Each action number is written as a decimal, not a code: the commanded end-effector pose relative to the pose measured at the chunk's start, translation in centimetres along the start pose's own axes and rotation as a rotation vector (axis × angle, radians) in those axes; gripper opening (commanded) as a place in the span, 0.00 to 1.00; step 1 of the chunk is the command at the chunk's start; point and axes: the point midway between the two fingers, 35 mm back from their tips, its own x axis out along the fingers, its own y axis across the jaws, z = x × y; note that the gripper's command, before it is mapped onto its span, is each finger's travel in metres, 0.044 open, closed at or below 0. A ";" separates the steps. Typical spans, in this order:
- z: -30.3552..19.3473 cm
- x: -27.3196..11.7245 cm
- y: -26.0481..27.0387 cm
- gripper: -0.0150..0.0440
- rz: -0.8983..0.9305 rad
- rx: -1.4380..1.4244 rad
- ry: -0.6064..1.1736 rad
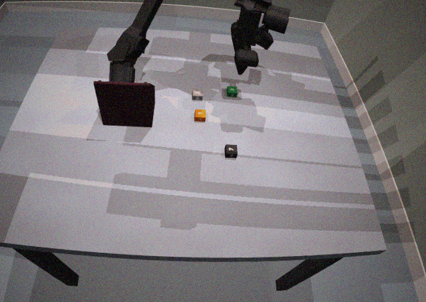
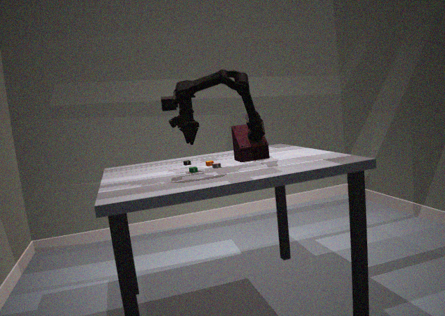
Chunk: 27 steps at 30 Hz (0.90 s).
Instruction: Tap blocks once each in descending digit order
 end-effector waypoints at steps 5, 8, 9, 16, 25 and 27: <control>1.1 -0.5 -7.0 0.93 -0.017 0.008 -0.004; 1.0 -0.7 -11.9 0.93 -0.024 0.009 -0.004; 0.8 -0.7 -13.5 0.93 -0.025 0.009 -0.004; -2.1 -0.2 -24.0 0.93 -0.011 0.003 -0.001; -2.2 -0.2 -24.2 0.93 -0.010 0.003 -0.001; -2.2 -0.2 -24.2 0.93 -0.010 0.003 -0.001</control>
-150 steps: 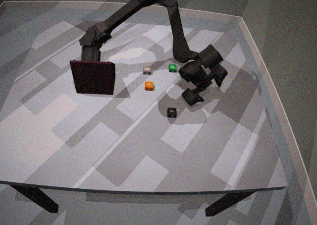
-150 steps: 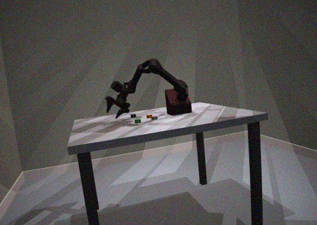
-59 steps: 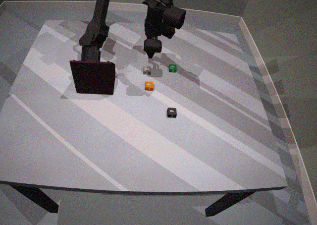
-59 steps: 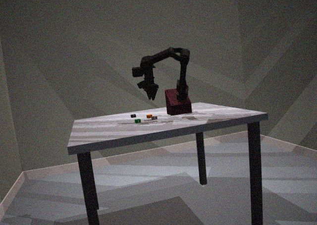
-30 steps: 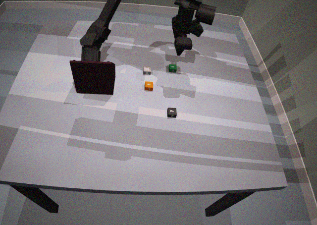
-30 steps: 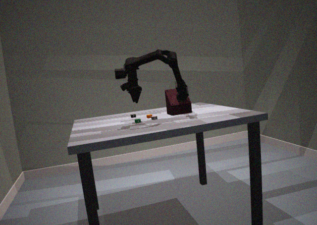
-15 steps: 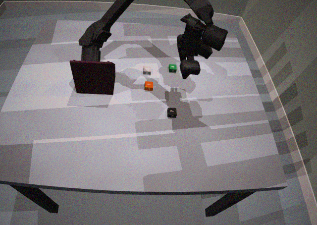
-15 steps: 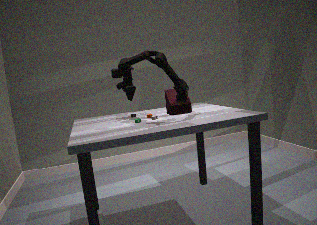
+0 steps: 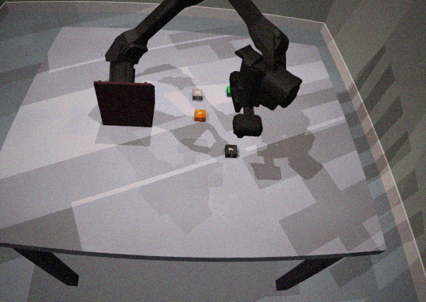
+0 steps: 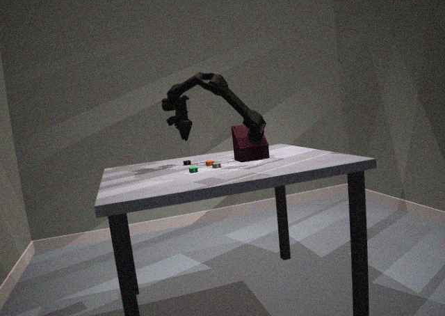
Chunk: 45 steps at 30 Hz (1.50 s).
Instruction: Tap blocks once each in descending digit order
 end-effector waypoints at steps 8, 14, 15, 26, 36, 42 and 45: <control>0.0 0.0 -0.3 0.93 -0.004 -0.007 0.002; 0.0 0.0 0.0 0.93 -0.005 -0.007 0.002; 0.0 -0.2 0.6 0.93 -0.005 -0.006 0.002; -4.3 -1.1 14.5 0.93 -0.002 -0.001 0.004; -9.4 0.1 20.8 0.93 0.008 0.000 0.008; -9.1 2.6 20.7 0.80 0.003 0.001 0.007; -9.3 7.2 20.9 0.67 0.008 0.000 0.007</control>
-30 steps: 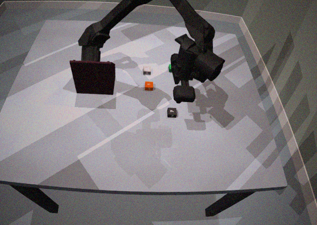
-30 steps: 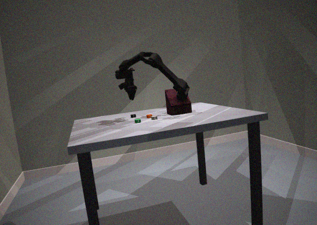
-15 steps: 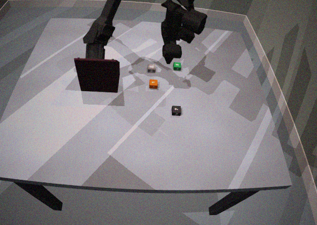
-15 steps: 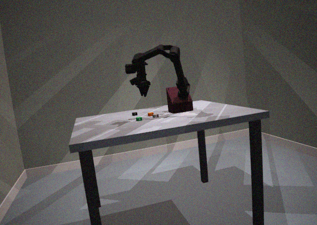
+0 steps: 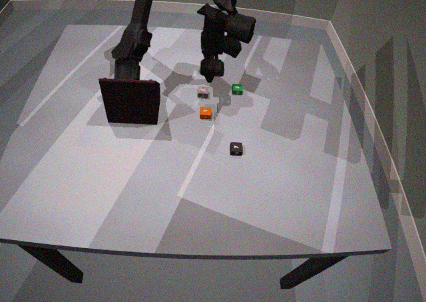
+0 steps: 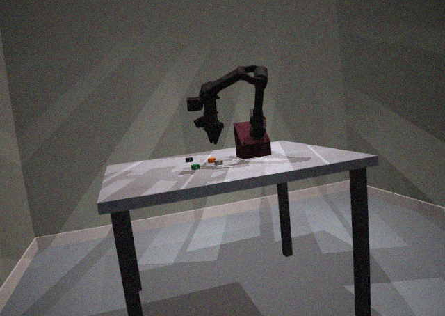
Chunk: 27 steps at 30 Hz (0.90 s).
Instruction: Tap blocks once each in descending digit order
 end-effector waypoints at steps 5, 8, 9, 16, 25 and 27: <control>-0.9 5.3 0.5 0.44 0.017 0.006 0.016; -0.9 5.3 0.5 0.31 0.017 0.006 0.016; -0.9 5.3 0.5 0.29 0.017 0.006 0.016; -0.9 5.3 0.5 0.29 0.017 0.006 0.016; -0.9 6.2 0.5 0.29 0.016 0.006 0.016; -0.9 6.5 0.5 0.29 0.016 0.006 0.016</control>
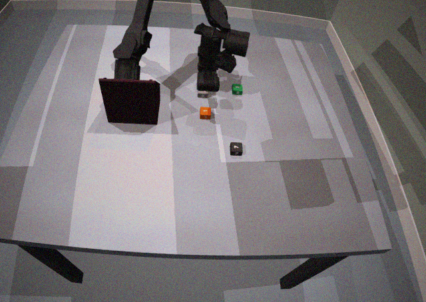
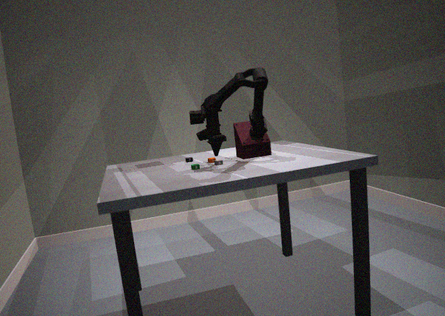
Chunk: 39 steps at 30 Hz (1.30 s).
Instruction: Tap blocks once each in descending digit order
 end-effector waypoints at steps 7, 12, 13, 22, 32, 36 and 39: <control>-0.3 1.7 0.0 0.29 0.005 0.007 0.006; -0.3 2.4 0.1 0.29 0.006 0.007 0.006; -0.3 2.4 0.1 0.29 0.006 0.007 0.006; -0.2 -0.3 0.0 0.29 0.004 0.006 0.006; -0.1 -7.6 -0.2 0.29 -0.001 0.008 0.007; -0.2 -8.7 -0.1 0.29 0.001 0.008 0.007; -0.2 -8.7 -0.1 0.29 0.001 0.008 0.007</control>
